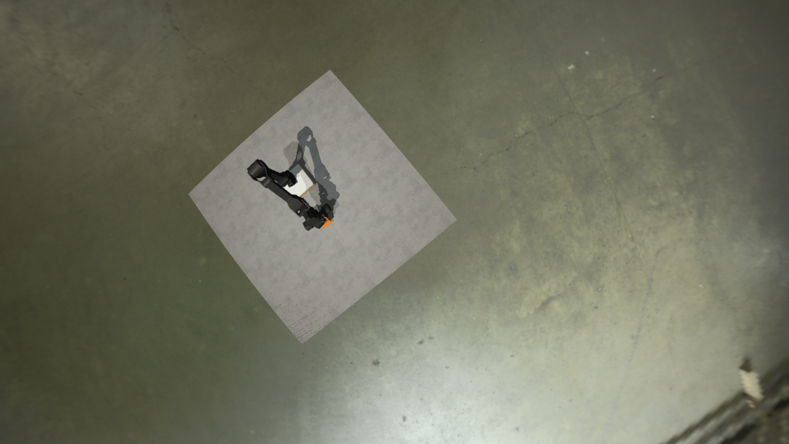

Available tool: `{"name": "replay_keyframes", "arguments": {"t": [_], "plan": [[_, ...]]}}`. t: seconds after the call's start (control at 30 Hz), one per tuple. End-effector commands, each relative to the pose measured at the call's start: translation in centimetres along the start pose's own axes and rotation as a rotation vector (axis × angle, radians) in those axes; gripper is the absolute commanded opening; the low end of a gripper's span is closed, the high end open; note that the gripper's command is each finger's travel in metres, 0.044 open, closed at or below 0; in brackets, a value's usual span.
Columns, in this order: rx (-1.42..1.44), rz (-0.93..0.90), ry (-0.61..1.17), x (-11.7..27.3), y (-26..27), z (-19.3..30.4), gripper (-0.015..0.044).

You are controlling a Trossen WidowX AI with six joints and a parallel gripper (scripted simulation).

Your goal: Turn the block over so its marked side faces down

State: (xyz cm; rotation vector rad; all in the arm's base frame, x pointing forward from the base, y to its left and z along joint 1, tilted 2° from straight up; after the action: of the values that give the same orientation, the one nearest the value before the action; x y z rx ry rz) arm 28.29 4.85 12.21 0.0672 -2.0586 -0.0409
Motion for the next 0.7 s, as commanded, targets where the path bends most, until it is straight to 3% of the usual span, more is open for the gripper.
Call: {"name": "replay_keyframes", "arguments": {"t": [0.0, 0.67], "plan": [[0.001, -0.001, -0.05, 0.1, -0.1, 0.7, 0.0], [0.003, -0.029, -0.276, -3.9, -0.3, 3.0, 0.0]]}}
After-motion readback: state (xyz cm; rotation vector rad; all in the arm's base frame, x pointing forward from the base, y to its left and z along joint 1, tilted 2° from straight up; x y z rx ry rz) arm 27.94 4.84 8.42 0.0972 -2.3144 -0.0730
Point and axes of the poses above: the point midway between the two fingers, 35 mm back from their tips, its own x axis back along the fingers, its own y axis across the jaws, z = x × y, the point moved 10 cm from there along x, back along the fingers, and after that the axes turned 7 degrees about -x, right-handed, at the moved point
